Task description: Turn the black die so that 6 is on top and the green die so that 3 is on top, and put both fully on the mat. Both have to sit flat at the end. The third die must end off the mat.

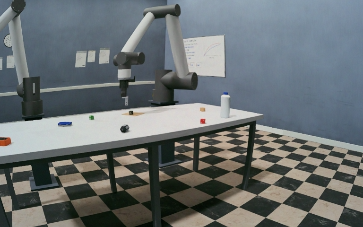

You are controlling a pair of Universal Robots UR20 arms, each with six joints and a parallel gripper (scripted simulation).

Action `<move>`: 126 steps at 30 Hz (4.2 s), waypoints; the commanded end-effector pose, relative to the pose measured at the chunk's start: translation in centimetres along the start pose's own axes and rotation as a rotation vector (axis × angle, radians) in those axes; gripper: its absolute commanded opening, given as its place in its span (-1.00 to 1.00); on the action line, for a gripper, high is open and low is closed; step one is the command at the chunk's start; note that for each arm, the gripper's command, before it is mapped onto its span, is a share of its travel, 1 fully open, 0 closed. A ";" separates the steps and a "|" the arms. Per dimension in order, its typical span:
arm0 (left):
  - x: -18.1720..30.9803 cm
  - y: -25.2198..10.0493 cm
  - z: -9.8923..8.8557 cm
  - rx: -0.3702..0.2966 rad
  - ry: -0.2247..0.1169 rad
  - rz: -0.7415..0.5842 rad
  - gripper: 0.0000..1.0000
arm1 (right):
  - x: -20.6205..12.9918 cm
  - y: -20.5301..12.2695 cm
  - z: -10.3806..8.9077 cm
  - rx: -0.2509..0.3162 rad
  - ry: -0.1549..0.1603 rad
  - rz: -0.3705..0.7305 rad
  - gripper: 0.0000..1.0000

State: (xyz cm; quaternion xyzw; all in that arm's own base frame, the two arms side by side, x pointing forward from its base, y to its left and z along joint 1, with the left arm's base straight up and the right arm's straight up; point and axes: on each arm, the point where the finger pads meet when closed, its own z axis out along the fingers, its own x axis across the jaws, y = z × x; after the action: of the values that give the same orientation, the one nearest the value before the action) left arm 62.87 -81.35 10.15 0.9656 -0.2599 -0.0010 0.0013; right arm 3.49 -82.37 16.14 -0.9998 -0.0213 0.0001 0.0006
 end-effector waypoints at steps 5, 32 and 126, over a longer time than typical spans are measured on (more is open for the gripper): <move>1.2 2.1 -0.2 0.003 0.002 -0.227 1.00 | 0.0 0.0 -0.1 -0.001 0.000 0.000 1.00; 5.3 9.9 -0.4 0.002 0.003 -0.951 1.00 | 0.0 0.0 -0.1 -0.001 0.000 0.000 1.00; 15.6 27.9 -0.5 0.000 0.004 -2.488 0.74 | 0.0 0.0 -0.1 -0.001 0.000 0.000 1.00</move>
State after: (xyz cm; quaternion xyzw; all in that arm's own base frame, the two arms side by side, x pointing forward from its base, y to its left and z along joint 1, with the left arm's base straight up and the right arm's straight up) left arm 62.30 -113.24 10.58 0.5561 0.8311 0.0004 -0.0008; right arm 3.49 -82.37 16.14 -0.9998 -0.0213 0.0001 0.0006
